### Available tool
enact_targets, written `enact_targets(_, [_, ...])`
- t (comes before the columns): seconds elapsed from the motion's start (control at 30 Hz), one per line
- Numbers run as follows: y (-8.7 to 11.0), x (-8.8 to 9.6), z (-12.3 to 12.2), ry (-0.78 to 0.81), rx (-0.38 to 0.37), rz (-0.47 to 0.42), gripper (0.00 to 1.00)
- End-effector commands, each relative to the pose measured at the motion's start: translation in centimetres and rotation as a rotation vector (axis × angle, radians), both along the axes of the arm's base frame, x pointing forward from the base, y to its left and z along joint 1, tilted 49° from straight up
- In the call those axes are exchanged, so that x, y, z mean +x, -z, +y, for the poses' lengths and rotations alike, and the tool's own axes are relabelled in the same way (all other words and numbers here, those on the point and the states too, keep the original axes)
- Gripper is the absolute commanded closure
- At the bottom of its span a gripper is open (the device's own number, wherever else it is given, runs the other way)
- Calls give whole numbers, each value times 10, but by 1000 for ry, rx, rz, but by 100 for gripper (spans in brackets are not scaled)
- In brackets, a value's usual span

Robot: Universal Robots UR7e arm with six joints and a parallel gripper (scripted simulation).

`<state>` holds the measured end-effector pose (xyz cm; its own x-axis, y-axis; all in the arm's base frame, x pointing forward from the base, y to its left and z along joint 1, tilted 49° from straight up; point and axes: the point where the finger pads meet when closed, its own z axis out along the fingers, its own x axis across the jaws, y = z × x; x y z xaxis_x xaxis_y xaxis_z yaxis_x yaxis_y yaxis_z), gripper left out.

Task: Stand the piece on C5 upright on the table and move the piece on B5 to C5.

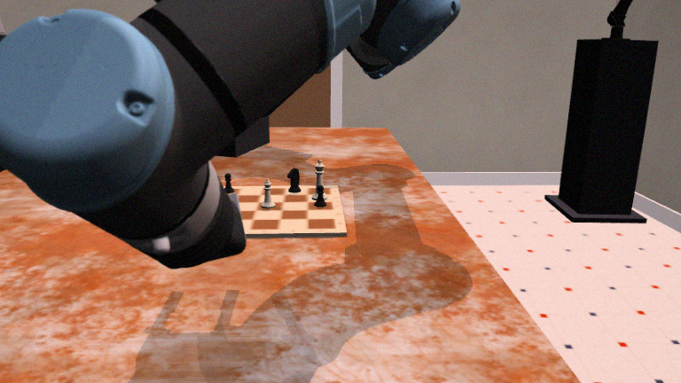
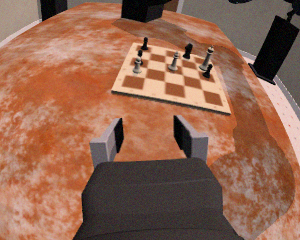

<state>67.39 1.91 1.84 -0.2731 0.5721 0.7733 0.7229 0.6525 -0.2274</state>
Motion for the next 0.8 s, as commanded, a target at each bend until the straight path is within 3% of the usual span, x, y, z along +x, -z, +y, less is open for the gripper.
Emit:
enact_targets(0.0, [-16, -14, 24, -1, -86, 130, 0])
enact_targets(0.2, [-22, -20, 34, -2, -129, 174, 0])
enact_targets(0.77, [-23, -21, 36, -2, -137, 181, 0])
